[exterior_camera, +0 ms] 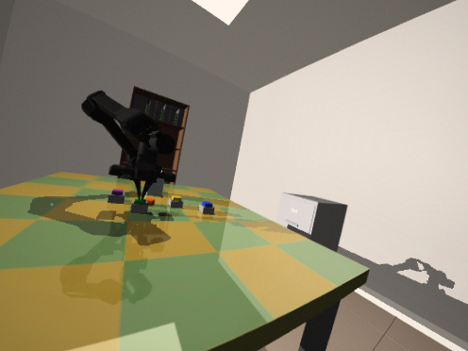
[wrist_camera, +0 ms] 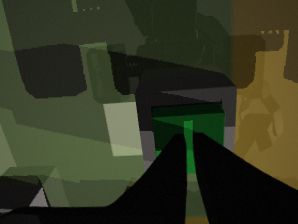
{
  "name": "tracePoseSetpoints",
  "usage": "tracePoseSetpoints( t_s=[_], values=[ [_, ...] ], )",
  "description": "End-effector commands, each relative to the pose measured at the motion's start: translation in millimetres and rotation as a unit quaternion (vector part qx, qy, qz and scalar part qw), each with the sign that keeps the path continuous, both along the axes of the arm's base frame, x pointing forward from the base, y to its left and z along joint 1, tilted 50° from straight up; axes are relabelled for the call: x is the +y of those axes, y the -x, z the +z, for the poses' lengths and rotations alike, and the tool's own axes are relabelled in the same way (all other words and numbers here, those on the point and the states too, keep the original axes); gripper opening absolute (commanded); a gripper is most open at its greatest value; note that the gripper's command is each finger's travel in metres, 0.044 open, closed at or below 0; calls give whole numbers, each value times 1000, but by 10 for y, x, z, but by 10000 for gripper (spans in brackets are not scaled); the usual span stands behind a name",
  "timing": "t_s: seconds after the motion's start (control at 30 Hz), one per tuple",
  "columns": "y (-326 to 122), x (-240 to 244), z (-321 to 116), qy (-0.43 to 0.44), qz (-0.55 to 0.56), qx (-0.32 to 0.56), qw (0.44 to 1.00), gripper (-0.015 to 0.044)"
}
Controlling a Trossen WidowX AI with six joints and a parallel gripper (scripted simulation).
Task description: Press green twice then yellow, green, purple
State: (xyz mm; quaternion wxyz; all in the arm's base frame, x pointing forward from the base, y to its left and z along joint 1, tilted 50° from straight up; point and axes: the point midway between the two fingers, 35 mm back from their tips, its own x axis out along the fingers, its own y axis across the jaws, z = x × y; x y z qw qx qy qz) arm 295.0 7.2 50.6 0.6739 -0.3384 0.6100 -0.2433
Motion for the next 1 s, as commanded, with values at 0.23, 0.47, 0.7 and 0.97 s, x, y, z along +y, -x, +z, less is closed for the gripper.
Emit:
tracePoseSetpoints(
  t_s=[0.23, 0.47, 0.7, 0.97],
  values=[
    [16, -38, -27, 4, 2, 4, 1000, 20],
    [16, -38, -27, 4, 2, 4, 1000, 20],
    [16, -38, -27, 4, 2, 4, 1000, 20],
    [59, 204, 180, 4, 2, 5, 1000, 20]
  ],
)
